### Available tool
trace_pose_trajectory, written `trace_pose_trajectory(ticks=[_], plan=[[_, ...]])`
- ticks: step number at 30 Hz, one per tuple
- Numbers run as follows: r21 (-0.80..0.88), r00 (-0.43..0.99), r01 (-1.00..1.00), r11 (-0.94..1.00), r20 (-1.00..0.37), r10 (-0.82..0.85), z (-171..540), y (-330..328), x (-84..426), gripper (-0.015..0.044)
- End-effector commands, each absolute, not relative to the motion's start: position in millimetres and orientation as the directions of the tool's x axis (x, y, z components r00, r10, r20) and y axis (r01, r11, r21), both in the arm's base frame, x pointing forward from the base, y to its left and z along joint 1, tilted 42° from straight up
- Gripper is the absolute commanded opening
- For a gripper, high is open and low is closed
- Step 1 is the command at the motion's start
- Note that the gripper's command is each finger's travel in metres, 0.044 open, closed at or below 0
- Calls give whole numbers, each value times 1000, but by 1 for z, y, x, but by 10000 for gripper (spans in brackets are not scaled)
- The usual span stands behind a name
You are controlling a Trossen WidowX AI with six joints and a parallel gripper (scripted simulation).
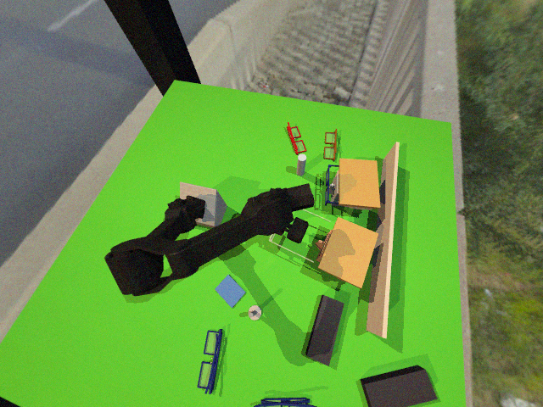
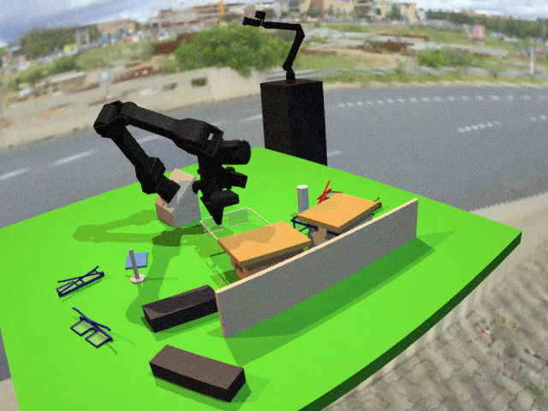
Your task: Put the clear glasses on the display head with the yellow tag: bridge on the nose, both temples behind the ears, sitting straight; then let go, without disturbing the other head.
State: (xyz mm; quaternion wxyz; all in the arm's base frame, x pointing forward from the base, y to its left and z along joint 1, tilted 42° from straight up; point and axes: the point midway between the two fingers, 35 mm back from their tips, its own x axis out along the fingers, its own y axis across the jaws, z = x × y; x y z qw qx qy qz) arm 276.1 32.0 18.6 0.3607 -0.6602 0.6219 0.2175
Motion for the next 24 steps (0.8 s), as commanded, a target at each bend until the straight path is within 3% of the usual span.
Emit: trace_pose_trajectory(ticks=[1,24], plan=[[-206,136,-978,27,-733,-667,19,32,284,0],[-208,137,-978,27,-732,-667,25,30,316,0]])
